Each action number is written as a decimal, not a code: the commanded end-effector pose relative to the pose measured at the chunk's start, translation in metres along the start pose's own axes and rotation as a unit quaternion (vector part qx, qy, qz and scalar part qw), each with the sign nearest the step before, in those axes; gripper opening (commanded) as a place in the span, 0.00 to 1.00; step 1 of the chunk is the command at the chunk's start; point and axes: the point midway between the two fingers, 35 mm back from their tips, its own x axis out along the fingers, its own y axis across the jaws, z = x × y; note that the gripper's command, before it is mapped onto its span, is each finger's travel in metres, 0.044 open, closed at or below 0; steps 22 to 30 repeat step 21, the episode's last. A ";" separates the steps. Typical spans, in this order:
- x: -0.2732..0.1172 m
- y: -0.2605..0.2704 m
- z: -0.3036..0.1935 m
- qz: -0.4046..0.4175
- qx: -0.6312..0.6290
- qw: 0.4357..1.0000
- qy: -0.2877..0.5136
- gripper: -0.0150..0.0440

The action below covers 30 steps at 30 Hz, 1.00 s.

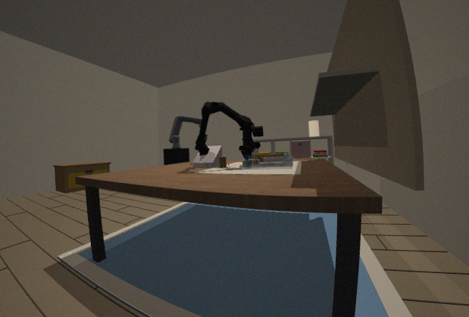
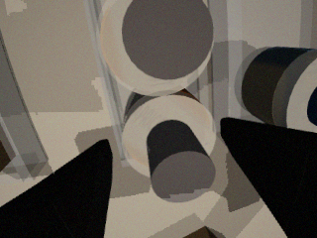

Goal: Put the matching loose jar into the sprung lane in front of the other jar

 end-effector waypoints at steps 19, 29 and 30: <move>-0.016 0.000 -0.027 0.001 0.003 1.000 -0.007 0.77; -0.016 0.001 -0.033 0.002 0.002 1.000 -0.006 0.77; -0.016 0.001 -0.033 0.002 0.002 1.000 -0.006 0.77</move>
